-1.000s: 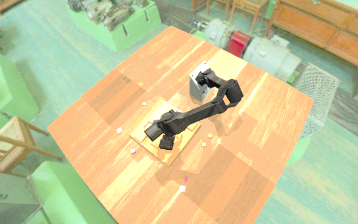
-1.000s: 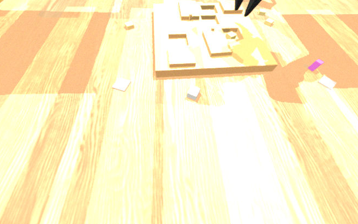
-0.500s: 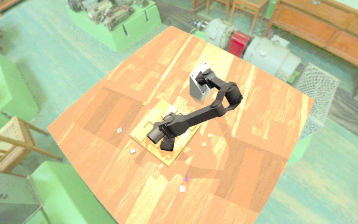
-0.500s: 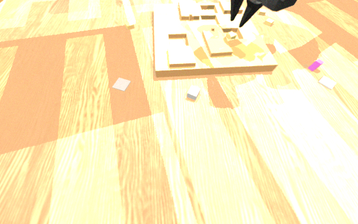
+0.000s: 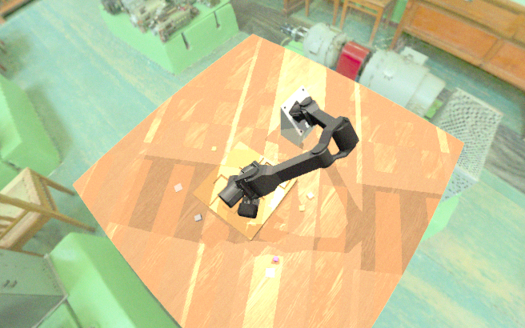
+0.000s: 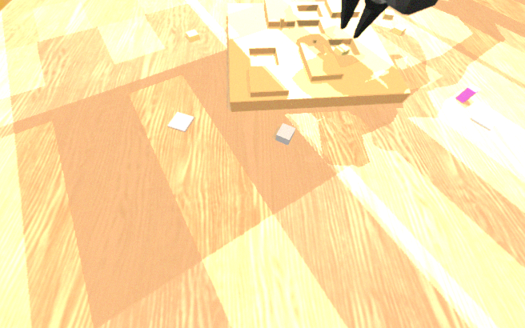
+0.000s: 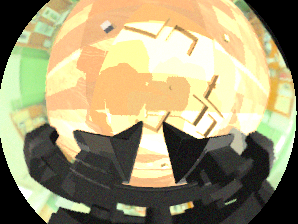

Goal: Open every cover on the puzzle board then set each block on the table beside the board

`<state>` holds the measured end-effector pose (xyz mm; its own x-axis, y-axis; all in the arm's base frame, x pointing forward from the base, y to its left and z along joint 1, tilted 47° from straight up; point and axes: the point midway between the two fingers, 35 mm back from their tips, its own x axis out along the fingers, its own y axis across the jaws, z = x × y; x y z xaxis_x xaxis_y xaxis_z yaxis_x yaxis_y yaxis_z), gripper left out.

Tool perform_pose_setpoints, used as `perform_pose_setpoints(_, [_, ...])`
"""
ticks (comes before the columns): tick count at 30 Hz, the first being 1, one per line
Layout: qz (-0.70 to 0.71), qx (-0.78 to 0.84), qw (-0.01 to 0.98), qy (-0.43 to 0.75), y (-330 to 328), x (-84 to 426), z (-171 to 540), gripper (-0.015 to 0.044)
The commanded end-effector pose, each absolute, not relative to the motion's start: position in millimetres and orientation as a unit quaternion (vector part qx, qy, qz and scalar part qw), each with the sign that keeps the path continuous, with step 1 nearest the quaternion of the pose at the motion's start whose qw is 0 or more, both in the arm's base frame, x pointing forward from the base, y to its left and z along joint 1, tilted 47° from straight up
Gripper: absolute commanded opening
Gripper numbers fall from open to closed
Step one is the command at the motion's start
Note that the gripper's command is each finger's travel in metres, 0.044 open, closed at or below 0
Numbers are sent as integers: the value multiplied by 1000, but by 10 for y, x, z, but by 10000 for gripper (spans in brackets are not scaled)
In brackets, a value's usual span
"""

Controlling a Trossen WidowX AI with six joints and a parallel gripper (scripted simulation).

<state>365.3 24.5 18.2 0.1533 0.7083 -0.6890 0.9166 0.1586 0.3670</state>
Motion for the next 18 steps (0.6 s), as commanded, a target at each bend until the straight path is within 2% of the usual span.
perform_pose_setpoints(1, [-127, 638, 413, 638, 241, 3657, 178, 144])
perform_pose_setpoints(18, [-127, 638, 413, 638, 271, 3664, 147, 144])
